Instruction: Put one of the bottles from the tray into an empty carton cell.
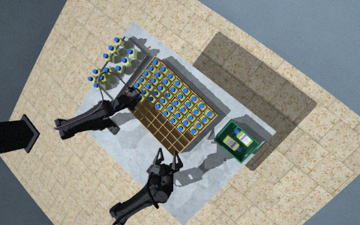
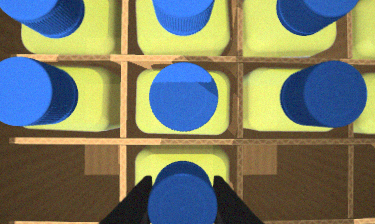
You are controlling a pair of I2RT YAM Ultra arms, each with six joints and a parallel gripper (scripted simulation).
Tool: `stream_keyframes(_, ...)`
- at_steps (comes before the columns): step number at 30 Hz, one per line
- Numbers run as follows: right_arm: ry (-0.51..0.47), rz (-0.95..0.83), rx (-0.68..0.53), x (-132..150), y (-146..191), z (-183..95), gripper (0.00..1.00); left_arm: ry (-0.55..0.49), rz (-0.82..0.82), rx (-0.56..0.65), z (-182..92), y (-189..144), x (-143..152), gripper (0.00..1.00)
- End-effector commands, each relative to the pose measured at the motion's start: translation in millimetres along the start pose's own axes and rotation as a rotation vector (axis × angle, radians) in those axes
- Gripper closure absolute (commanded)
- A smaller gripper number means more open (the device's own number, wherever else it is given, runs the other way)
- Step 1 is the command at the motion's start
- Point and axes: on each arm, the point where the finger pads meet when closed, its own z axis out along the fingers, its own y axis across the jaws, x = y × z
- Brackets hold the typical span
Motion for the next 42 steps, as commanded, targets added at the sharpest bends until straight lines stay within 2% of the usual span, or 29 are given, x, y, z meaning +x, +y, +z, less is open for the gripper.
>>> stream_keyframes(1, -0.009, -0.008, 0.001, -6.8, -0.3, -1.3, 0.00, -0.067, -0.013, 0.008, -8.3, 1.6, -11.1, 0.70)
stream_keyframes(4, -0.009, -0.008, 0.001, -6.8, -0.3, -1.3, 0.00, -0.068, -0.009, 0.009, -5.4, 0.3, -11.4, 0.70)
stream_keyframes(5, -0.009, -0.008, 0.001, -6.8, -0.3, -1.3, 0.00, -0.134, -0.015, 0.034, -22.8, -7.3, -35.1, 0.56)
stream_keyframes(20, -0.009, -0.008, 0.001, -6.8, -0.3, -1.3, 0.00, -0.126, -0.014, 0.031, -18.9, -8.1, -35.8, 0.56)
stream_keyframes(21, -0.009, -0.008, 0.001, -6.8, -0.3, -1.3, 0.00, -0.074, -0.014, 0.015, -20.2, -4.6, -19.8, 0.56)
stream_keyframes(22, -0.009, -0.008, 0.001, -6.8, -0.3, -1.3, 0.00, -0.094, -0.008, 0.028, -28.8, -9.7, -24.6, 0.56)
stream_keyframes(26, -0.009, -0.008, 0.001, -6.8, -0.3, -1.3, 0.00, -0.090, -0.009, 0.025, -32.9, -8.9, -24.2, 0.56)
stream_keyframes(31, -0.009, -0.008, 0.001, -6.8, -0.3, -1.3, 0.00, -0.102, -0.023, 0.014, -30.8, 1.8, -29.6, 0.56)
stream_keyframes(32, -0.009, -0.008, 0.001, -6.8, -0.3, -1.3, 0.00, -0.134, -0.017, 0.035, -33.2, -8.2, -36.3, 0.56)
stream_keyframes(37, -0.009, -0.008, 0.001, -6.8, -0.3, -1.3, 0.00, -0.132, -0.009, 0.039, -33.3, -11.6, -34.6, 0.56)
stream_keyframes(38, -0.009, -0.008, 0.001, -6.8, -0.3, -1.3, 0.00, -0.102, -0.012, 0.024, -24.6, -7.4, -29.6, 0.56)
stream_keyframes(39, -0.009, -0.008, 0.001, -6.8, -0.3, -1.3, 0.00, -0.081, -0.009, 0.021, -44.1, -7.5, -21.5, 0.56)
stream_keyframes(42, -0.009, -0.008, 0.001, -6.8, -0.3, -1.3, 0.00, -0.064, -0.007, 0.014, -52.6, -5.5, -15.6, 0.56)
